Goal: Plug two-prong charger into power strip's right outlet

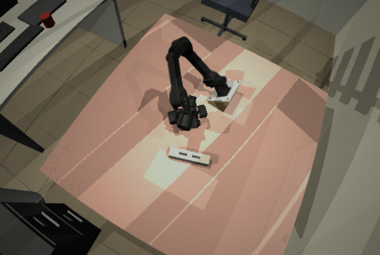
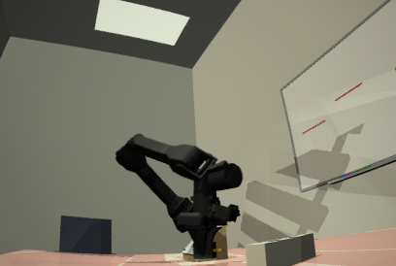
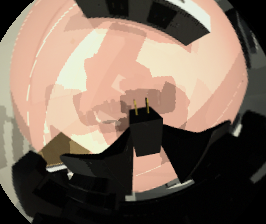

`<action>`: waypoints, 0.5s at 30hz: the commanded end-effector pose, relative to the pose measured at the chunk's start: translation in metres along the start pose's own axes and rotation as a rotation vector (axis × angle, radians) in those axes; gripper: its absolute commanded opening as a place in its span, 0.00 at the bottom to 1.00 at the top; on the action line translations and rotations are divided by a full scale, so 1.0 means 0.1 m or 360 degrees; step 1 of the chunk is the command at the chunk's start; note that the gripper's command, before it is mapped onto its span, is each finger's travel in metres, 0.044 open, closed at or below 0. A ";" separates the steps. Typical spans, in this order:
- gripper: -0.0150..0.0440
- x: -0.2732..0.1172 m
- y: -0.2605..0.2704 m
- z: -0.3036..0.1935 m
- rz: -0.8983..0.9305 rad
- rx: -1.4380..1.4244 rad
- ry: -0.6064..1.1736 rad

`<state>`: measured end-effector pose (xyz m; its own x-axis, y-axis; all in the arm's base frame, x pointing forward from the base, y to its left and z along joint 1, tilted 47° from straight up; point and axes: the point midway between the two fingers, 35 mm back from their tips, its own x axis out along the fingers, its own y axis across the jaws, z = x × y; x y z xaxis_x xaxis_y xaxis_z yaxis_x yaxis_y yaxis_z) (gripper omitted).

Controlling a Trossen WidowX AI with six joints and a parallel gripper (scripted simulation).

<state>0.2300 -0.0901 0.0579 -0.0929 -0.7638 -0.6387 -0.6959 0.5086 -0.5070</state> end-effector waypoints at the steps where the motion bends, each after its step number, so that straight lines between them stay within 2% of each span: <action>1: 0.25 -0.18 -0.01 -0.01 -0.0005 0.0014 -0.0017; 6: 0.25 -0.31 0.01 -0.03 -0.0009 0.0011 -0.0011; 15: 0.25 -0.27 0.00 0.07 -0.0001 0.0110 -0.0014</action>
<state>0.2318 -0.0683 0.0756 -0.0851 -0.7662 -0.6370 -0.6719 0.5162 -0.5312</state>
